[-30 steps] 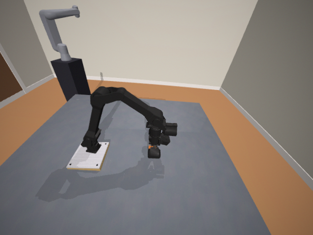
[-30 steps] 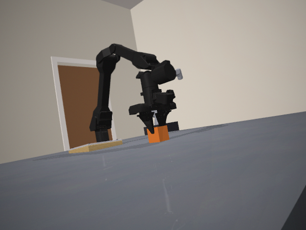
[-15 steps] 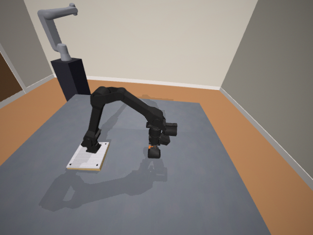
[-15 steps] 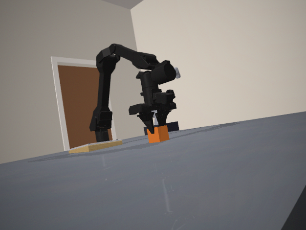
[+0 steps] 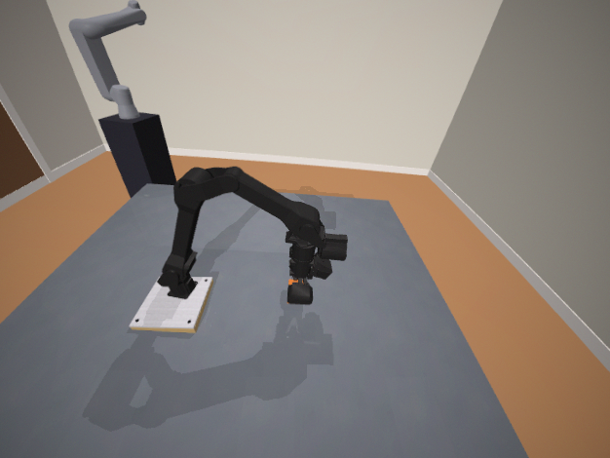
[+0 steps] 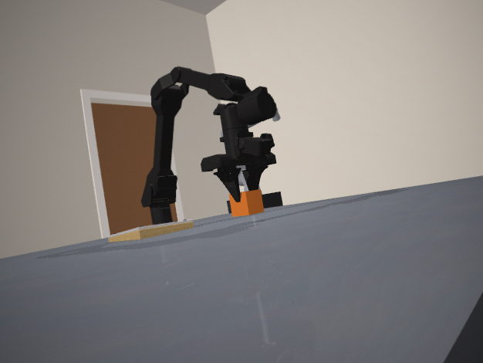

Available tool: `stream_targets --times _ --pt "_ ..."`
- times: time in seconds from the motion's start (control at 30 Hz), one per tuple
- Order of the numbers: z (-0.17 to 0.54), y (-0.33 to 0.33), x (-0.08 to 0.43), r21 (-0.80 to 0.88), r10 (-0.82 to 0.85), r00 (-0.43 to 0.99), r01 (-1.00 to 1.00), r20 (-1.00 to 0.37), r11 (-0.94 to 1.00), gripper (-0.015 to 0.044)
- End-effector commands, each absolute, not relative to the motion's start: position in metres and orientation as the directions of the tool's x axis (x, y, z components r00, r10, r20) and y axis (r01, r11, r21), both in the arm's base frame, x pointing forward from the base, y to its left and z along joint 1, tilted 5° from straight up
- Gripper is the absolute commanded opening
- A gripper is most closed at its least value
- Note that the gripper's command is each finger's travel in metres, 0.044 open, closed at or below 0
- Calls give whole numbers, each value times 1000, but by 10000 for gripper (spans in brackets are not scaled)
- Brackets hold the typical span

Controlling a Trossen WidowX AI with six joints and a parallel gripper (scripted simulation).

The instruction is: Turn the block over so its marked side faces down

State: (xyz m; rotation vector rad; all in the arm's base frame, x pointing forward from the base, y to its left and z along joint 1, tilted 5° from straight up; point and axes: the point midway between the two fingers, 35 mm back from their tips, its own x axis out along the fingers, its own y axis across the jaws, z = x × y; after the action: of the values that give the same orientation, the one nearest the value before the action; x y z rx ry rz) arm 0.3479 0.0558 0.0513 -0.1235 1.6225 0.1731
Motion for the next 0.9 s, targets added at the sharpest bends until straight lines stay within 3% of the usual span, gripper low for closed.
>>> stream_targets --times 0.0,0.87 --pt "59 56 351 36 29 -39 -184 -999 982 0" --pt "51 56 351 36 92 307 -183 -947 982 0"
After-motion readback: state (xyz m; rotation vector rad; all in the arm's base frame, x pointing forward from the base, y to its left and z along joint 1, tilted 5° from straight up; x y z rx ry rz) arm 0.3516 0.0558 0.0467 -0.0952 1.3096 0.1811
